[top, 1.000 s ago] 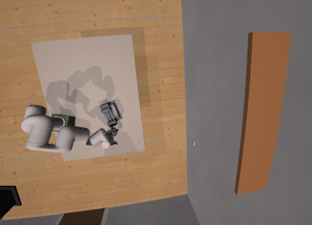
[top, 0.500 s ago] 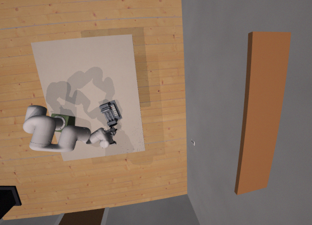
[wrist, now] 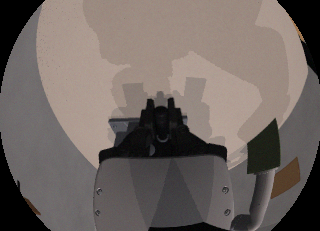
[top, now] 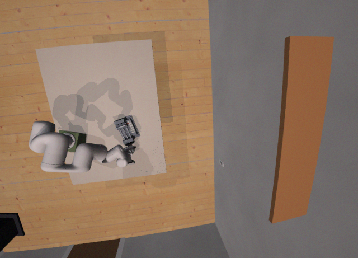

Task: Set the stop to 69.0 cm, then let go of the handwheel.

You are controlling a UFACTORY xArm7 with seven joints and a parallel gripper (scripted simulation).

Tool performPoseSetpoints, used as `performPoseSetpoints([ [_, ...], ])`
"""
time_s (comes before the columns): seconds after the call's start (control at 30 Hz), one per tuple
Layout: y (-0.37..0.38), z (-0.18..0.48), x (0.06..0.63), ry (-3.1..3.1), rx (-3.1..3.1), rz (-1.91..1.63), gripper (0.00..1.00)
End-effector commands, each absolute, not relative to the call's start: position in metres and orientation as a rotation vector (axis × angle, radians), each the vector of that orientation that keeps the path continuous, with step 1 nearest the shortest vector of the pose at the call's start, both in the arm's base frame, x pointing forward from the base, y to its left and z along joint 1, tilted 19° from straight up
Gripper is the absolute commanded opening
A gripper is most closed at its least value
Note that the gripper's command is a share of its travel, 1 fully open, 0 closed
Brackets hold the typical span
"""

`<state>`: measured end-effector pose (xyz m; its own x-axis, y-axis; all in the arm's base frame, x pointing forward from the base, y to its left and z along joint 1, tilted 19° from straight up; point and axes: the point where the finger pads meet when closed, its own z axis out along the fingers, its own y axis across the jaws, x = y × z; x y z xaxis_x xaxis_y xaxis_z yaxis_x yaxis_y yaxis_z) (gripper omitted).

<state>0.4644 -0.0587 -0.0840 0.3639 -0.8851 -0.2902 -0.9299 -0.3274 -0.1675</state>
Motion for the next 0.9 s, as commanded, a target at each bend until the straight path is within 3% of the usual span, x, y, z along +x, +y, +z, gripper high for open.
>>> performPoseSetpoints([
  [0.0, -0.056, -0.086, 0.473, 1.605, -2.326, 0.204, 0.06],
  [0.87, -0.05, -0.064, 0.506, 1.605, -2.326, 0.204, 0.06],
])
